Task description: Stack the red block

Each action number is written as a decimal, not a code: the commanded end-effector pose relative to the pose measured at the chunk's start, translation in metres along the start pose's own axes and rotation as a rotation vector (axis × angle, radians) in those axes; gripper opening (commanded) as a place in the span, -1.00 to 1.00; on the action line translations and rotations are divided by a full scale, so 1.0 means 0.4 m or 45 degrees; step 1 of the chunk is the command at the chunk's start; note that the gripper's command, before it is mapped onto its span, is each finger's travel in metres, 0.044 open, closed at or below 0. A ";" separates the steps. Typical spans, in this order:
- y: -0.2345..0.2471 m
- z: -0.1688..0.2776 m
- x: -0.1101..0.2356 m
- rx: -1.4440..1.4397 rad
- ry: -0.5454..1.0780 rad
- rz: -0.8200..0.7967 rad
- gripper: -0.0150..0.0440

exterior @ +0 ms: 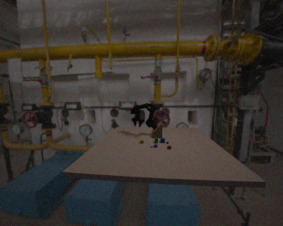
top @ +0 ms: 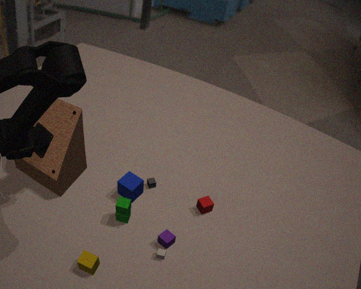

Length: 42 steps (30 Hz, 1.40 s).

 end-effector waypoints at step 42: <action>-0.141 -0.309 -0.221 -0.169 0.188 -0.675 1.00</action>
Point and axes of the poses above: the point midway between the two fingers, 35 mm back from their tips, its own x axis back along the fingers, its own y axis across the jaws, z = x × y, the point moved 9 cm from there along x, back along the fingers, and after that the axes turned 12 degrees about x, right-handed, at the moved point
